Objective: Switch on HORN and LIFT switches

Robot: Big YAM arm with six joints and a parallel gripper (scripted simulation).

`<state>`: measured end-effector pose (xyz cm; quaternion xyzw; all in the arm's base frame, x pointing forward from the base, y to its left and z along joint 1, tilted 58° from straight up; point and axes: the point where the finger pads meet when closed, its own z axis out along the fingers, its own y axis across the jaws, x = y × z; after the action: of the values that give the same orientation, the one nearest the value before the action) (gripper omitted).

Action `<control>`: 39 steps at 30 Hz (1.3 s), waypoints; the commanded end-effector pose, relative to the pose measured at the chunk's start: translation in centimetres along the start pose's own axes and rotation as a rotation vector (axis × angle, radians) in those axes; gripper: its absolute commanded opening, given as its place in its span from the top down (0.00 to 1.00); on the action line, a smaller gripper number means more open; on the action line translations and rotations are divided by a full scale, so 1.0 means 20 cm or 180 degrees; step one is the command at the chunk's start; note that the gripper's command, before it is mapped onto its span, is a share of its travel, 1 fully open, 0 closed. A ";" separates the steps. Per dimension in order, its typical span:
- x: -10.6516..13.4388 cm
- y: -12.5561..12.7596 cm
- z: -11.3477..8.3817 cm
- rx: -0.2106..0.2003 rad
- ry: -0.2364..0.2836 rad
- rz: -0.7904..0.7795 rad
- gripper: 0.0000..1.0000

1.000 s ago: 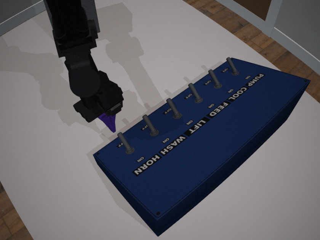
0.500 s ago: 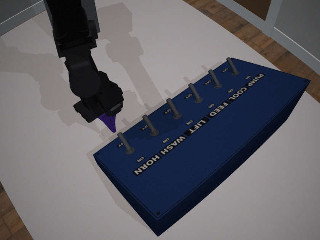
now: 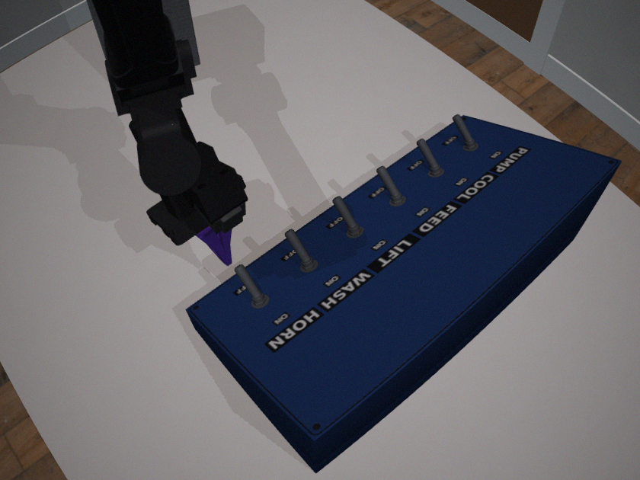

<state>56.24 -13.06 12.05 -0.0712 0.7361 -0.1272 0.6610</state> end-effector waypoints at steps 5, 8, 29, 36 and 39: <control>0.01 0.03 0.00 -0.0022 0.0015 0.0038 1.00; 0.01 0.03 0.00 -0.0022 0.0015 0.0038 1.00; 0.01 0.03 0.00 -0.0021 0.0005 0.0036 1.00; 0.01 0.03 0.00 -0.0021 0.0005 0.0036 1.00; 0.01 0.03 0.00 -0.0021 0.0005 0.0036 1.00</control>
<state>56.33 -13.03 11.98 -0.0711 0.7363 -0.1272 0.6608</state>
